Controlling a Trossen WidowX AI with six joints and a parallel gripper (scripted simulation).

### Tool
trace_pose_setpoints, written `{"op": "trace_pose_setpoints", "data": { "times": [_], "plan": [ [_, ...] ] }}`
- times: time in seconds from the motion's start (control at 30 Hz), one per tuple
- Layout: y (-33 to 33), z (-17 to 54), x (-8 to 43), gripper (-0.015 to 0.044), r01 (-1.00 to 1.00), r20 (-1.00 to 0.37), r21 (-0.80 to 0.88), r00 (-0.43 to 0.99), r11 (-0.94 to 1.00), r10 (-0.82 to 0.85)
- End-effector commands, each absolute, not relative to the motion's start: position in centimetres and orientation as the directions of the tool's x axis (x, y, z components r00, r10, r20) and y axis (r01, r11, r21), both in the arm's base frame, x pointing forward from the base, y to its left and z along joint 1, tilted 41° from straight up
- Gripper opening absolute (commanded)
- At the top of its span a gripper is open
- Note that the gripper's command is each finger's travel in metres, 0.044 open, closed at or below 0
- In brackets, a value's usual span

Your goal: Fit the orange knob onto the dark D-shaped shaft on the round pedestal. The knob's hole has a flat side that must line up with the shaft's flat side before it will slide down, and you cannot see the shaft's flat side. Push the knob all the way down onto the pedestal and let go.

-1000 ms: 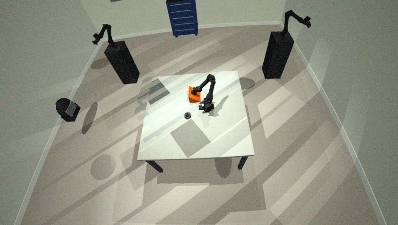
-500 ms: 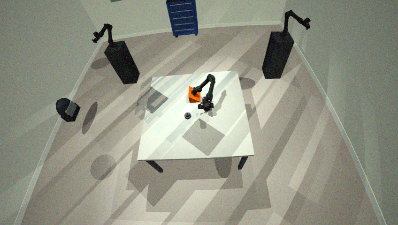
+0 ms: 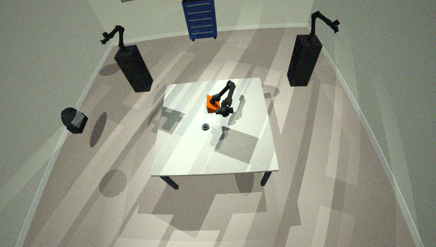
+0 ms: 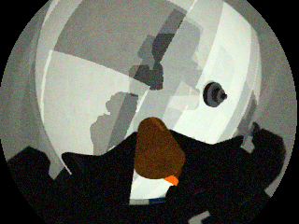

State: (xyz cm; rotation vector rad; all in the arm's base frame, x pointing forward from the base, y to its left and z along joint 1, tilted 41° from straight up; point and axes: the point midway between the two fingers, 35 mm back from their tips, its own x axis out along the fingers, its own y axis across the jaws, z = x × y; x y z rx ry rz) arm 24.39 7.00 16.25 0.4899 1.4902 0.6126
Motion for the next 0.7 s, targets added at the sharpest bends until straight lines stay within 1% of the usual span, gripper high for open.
{"op": "trace_pose_setpoints", "data": {
  "times": [0.0,0.17,0.67],
  "plan": [
    [5.7,18.0,23.9,0.0,-0.082,-0.759,0.649,-0.004,0.756,0.651],
    [5.6,18.0,24.0,0.0,-0.081,-0.759,0.649,-0.004,0.756,0.651],
    [3.0,15.0,26.7,0.0,-0.071,-0.766,0.641,0.001,0.764,0.643]
  ]
}}
